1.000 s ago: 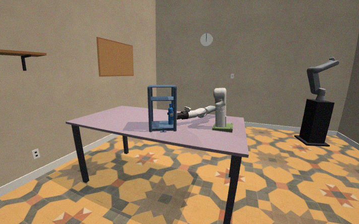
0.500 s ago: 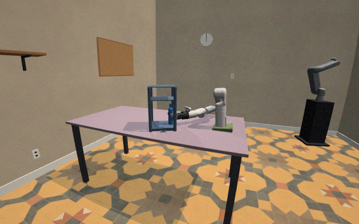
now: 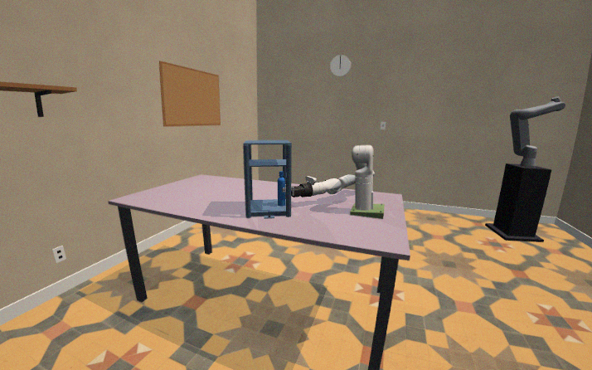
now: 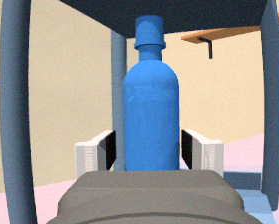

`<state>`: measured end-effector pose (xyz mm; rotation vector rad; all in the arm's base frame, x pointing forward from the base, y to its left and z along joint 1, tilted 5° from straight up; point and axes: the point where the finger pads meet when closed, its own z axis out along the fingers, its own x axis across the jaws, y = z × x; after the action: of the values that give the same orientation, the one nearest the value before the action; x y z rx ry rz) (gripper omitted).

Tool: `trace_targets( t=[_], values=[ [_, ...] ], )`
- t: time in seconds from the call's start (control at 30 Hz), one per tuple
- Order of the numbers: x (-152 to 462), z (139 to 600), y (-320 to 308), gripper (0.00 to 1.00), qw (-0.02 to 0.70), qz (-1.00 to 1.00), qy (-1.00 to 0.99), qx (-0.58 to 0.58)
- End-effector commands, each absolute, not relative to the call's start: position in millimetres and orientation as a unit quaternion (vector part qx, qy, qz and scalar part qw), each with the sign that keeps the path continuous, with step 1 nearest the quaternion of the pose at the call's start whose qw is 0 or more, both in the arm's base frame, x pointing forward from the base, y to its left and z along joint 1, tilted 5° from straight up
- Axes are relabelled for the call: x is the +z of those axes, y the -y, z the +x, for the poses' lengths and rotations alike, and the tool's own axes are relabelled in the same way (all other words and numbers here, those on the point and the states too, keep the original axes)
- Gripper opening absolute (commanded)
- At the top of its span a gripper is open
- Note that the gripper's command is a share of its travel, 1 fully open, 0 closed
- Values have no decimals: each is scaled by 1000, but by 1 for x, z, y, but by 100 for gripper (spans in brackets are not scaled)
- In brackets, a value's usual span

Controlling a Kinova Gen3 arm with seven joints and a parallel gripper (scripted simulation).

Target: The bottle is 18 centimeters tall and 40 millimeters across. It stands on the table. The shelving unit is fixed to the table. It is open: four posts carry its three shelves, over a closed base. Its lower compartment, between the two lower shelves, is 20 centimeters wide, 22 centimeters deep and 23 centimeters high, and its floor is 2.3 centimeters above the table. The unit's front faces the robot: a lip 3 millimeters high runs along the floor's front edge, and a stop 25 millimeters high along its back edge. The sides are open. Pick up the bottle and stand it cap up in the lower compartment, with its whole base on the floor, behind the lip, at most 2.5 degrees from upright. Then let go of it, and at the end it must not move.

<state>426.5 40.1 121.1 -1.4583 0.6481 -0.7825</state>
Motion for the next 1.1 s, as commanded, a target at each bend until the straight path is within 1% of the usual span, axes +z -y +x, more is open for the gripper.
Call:
trace_targets(
  t=[0.0, 1.07],
  values=[
    [122, 425, -36, 100, 630, -636, -284, -344],
    [121, 404, -20, 100, 630, -636, -284, -344]
  ],
)
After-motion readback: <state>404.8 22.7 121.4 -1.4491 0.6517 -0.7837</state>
